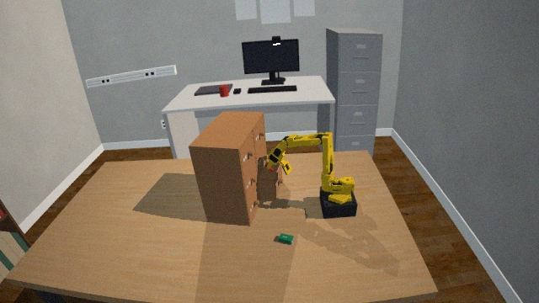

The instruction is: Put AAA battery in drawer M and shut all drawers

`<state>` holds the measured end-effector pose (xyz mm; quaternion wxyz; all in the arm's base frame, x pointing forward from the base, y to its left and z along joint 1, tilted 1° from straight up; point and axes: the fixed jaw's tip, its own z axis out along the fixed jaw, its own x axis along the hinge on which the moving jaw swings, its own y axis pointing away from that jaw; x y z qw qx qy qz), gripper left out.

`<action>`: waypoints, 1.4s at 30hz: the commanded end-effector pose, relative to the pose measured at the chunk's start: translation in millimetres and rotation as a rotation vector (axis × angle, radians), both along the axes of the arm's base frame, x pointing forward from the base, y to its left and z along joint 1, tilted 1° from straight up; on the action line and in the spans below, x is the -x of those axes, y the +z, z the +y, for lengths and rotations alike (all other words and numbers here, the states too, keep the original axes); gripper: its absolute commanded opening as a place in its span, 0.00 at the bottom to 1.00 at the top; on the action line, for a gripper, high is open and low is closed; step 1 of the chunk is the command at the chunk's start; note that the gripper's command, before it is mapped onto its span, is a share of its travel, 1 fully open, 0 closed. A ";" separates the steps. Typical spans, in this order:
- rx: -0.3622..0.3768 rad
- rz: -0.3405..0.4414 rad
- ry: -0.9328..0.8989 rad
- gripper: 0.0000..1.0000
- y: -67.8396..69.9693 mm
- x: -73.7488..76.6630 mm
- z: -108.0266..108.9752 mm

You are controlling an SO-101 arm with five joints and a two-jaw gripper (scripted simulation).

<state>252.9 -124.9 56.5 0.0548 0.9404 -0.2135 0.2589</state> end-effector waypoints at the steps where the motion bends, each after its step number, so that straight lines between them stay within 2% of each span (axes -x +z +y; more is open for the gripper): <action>1: -0.006 0.022 0.004 0.00 -7.2 3.3 0.2; 29: -0.006 0.022 0.002 0.00 -11.3 5.4 0.4; 42: -0.006 0.022 0.002 0.05 -11.3 5.4 0.4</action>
